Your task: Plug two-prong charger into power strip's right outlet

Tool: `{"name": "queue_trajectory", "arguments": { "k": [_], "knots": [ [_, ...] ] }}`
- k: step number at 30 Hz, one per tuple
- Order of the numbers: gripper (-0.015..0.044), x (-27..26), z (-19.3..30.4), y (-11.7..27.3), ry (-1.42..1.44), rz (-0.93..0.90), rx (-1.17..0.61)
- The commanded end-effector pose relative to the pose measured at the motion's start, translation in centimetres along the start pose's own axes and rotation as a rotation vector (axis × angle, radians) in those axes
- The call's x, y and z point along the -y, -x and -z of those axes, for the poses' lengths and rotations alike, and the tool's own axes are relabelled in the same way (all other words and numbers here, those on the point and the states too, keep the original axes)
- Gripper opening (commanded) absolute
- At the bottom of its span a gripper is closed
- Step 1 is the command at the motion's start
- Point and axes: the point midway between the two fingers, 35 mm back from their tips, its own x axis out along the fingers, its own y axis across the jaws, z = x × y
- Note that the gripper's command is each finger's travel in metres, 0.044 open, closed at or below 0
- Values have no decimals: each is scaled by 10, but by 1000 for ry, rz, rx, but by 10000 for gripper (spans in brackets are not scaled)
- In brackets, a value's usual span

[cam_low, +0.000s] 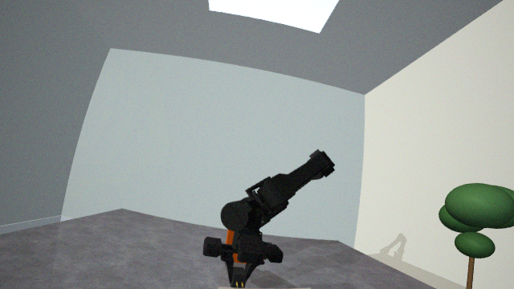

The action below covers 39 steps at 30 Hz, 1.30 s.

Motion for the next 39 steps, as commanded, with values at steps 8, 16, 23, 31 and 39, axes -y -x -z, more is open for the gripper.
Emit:
{"name": "queue_trajectory", "arguments": {
  "k": [8,16,23,31,39],
  "knots": [
    [0,-3,-15,0,5,-4,3],
    [0,-6,-26,0,12,-5,3],
    [0,-8,-35,0,18,-6,3],
    [0,-10,-44,0,25,-8,3],
    [0,-11,-47,0,27,-8,3]
  ]
}}
